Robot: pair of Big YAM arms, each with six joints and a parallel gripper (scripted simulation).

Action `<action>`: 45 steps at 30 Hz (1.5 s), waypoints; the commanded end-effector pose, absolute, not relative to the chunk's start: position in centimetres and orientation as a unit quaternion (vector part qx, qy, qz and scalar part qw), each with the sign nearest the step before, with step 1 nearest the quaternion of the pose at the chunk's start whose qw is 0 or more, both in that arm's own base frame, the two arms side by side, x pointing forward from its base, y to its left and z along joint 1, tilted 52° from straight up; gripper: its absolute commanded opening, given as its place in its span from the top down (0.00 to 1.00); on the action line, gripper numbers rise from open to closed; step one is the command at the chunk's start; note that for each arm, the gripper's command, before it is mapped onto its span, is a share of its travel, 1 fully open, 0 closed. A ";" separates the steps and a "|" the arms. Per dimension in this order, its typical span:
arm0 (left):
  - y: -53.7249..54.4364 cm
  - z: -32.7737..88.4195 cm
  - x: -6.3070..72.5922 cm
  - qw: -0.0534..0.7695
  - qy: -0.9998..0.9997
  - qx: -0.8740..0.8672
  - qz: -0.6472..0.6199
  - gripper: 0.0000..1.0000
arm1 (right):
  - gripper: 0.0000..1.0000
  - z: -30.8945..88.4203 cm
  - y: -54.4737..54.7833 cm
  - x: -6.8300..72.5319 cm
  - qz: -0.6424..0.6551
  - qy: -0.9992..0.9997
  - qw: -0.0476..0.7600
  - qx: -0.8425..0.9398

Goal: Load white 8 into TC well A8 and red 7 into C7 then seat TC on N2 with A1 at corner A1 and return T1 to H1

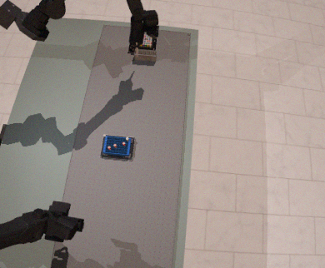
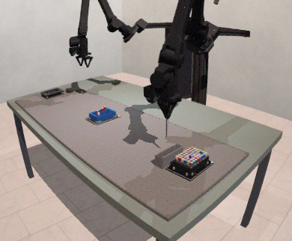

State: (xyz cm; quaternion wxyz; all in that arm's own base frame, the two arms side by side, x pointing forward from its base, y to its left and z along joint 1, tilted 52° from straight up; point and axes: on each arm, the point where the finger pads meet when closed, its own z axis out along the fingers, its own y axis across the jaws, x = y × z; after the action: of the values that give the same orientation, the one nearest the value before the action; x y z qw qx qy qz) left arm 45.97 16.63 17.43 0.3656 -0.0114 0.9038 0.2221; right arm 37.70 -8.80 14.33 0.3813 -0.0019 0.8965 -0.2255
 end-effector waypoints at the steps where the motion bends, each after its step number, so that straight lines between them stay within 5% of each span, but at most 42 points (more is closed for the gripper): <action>1: 17.5 19.5 46.0 0.376 0.897 -0.011 0.230 0.93 | 0.00 14.8 -8.7 37.9 -0.228 0.896 0.382 -0.009; 45: 20.8 20.4 45.6 0.369 0.903 -0.006 0.221 0.93 | 0.00 14.8 -8.7 37.9 -0.228 0.896 0.382 -0.009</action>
State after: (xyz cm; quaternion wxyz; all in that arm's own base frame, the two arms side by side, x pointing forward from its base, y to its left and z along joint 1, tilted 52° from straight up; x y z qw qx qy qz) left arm 45.24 21.32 19.87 0.3658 -0.0104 0.9034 0.2235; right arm 37.70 -8.80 14.33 0.3813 -0.0019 0.8965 -0.2255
